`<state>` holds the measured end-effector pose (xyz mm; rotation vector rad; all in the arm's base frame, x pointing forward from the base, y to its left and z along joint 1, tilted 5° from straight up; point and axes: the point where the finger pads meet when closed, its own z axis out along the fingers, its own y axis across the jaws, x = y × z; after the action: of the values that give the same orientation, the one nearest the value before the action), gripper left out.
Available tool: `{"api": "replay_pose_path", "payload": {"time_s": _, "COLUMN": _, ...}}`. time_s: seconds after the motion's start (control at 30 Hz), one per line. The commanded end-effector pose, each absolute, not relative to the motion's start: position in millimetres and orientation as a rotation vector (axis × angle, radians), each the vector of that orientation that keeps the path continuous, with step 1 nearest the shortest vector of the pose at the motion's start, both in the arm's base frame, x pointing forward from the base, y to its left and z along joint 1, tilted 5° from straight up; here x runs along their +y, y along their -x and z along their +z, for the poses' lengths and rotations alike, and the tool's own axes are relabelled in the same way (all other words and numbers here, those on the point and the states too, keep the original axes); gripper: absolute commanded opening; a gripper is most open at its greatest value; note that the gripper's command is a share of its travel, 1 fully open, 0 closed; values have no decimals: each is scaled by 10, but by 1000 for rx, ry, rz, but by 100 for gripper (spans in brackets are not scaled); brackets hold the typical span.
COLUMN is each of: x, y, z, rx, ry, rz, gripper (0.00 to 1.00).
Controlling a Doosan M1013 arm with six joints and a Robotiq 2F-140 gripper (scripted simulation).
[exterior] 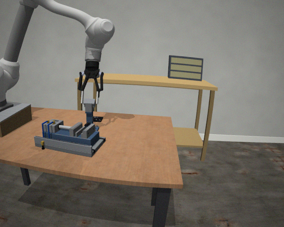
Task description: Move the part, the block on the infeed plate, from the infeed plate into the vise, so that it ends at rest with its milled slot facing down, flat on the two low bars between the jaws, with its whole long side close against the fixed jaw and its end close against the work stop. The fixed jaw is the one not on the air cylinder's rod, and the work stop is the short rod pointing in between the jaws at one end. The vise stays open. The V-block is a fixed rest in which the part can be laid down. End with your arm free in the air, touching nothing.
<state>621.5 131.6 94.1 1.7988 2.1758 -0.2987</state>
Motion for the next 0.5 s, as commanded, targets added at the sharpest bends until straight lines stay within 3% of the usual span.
{"api": "replay_pose_path", "payload": {"time_s": 0.0, "x": 1332, "y": -6220, "z": 950, "rx": 2151, "ry": -1788, "rz": -325, "gripper": 51}}
{"api": "replay_pose_path", "payload": {"time_s": 0.47, "x": 1359, "y": -6216, "z": 937, "rx": 2069, "ry": -1724, "rz": -419, "gripper": 51}}
